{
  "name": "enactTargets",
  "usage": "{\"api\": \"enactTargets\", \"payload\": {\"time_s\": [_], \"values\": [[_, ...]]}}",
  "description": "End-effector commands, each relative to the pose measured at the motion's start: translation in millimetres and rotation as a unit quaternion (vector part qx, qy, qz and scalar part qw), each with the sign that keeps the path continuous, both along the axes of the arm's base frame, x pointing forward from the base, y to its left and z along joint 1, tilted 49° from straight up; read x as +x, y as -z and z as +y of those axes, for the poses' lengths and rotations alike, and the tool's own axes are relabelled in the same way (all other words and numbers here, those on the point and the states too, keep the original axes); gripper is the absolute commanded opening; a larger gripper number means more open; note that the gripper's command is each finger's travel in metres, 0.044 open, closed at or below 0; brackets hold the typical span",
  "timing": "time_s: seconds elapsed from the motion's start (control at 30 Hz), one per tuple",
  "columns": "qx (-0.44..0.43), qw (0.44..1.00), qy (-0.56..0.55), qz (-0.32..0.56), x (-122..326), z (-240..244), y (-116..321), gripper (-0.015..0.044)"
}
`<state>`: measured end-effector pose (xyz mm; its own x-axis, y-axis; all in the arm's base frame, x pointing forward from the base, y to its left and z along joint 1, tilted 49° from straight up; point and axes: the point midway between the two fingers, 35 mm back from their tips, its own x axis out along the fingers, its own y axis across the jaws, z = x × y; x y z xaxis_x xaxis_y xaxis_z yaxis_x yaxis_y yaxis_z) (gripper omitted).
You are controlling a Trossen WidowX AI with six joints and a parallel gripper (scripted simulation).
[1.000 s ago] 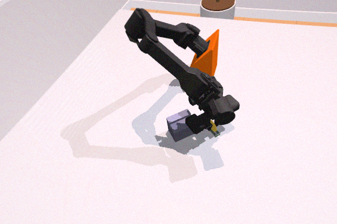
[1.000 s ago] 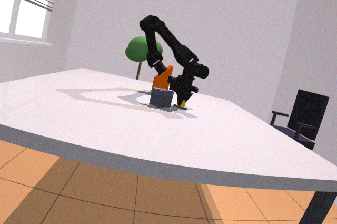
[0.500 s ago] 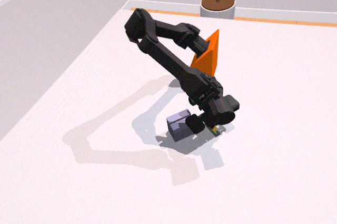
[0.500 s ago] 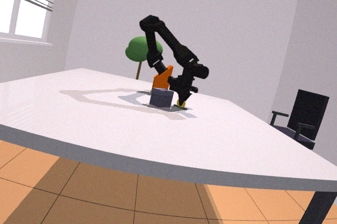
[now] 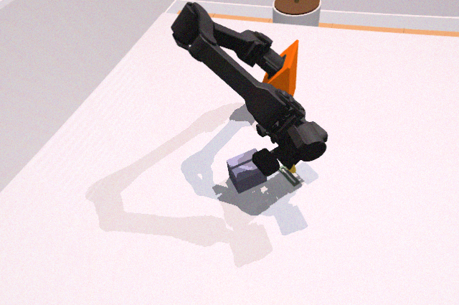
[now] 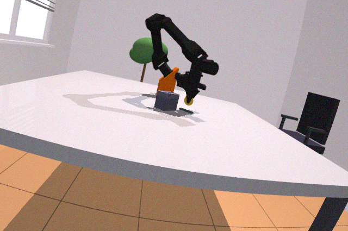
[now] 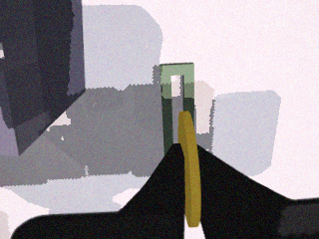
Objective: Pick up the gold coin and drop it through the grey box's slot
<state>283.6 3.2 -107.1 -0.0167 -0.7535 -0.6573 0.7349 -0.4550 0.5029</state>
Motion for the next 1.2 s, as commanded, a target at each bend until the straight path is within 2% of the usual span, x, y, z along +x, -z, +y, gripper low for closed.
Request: {"api": "enactTargets", "payload": {"time_s": [0.0, 0.83, 1.17], "values": [[0.004, 1.0, 0.002, -0.003, 2, 9, -6, 0.0], [0.002, 1.0, 0.001, -0.001, -1, 49, -44, 0.0], [0.005, 0.987, -0.104, 0.119, 1, 50, -43, 0.0]]}}
